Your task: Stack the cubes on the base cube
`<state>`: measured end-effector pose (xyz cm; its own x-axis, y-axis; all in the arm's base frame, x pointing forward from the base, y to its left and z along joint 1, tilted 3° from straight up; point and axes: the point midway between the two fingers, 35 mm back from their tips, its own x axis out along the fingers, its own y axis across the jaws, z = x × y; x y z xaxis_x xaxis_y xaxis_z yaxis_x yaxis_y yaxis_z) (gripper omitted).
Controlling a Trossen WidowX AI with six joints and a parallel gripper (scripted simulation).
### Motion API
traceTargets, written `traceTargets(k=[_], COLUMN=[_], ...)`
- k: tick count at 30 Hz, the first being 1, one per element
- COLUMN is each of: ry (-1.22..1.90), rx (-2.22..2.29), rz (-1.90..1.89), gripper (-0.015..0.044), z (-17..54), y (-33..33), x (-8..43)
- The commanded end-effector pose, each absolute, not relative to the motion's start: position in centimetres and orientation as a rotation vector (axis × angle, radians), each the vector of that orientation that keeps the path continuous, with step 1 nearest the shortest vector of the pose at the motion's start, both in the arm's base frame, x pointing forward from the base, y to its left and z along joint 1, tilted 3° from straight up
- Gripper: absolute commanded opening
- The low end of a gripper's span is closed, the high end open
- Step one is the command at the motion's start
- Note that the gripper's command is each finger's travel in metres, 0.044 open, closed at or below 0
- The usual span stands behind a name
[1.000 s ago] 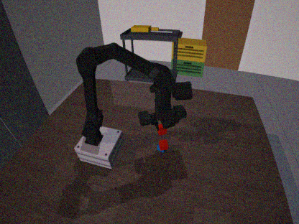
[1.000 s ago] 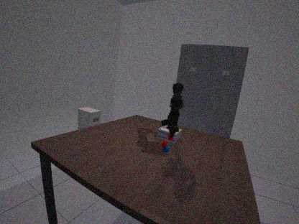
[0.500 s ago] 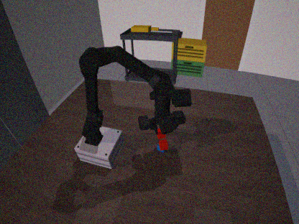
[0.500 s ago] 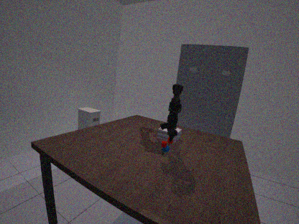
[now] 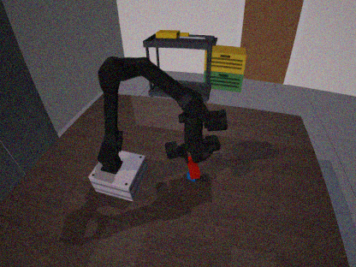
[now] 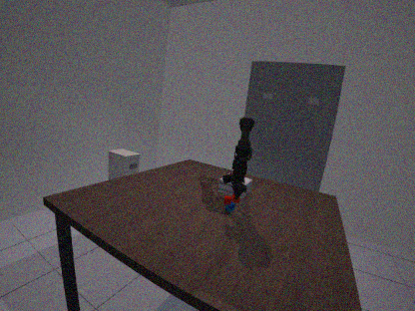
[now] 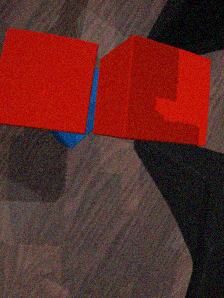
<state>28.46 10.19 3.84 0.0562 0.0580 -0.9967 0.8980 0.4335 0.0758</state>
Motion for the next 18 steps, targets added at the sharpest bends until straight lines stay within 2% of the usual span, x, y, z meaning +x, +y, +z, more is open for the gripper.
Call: traceTargets(k=[1,18], ry=[1.364,1.364], rx=[0.899,0.894], rz=[-0.79,-0.787], gripper=[0.0105,0.0105], z=[2.76,2.44], y=[10.28,10.3], x=[28.51,28.52])
